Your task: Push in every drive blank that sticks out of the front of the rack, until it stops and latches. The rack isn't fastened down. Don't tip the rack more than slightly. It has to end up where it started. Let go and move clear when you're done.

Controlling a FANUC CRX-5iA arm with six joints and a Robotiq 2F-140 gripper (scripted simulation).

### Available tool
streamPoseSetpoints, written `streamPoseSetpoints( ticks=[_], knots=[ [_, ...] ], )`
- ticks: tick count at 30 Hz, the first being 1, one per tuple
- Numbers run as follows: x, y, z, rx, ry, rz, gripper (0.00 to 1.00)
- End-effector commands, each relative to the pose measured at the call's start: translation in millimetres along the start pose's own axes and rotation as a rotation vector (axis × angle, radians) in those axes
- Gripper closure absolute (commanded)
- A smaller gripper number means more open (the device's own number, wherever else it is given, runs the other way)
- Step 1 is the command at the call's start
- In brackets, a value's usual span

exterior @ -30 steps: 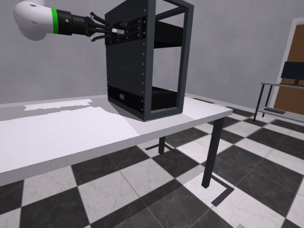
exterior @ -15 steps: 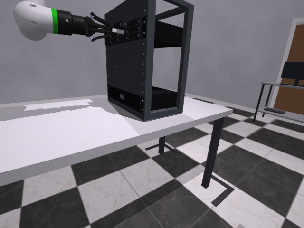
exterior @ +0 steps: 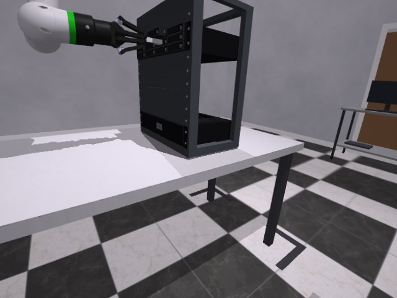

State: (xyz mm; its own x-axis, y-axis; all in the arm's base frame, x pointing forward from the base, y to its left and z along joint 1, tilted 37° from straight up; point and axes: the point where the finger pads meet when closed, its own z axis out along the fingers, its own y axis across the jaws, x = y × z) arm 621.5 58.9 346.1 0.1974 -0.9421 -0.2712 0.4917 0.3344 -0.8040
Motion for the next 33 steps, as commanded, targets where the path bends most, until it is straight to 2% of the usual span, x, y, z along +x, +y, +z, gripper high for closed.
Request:
streamPoseSetpoints(
  ticks=[1,8,16,20,28,33],
  knots=[
    [0,-1,-1,0.001,0.000,0.000,0.90],
    [0,-1,-16,0.001,0.000,0.000,0.90],
    [0,-1,-62,0.001,0.000,0.000,0.90],
    [0,-1,-78,0.001,0.000,0.000,0.90],
    [0,-1,-82,0.001,0.000,0.000,0.90],
    [0,-23,-83,0.001,0.000,0.000,0.90]
  ],
)
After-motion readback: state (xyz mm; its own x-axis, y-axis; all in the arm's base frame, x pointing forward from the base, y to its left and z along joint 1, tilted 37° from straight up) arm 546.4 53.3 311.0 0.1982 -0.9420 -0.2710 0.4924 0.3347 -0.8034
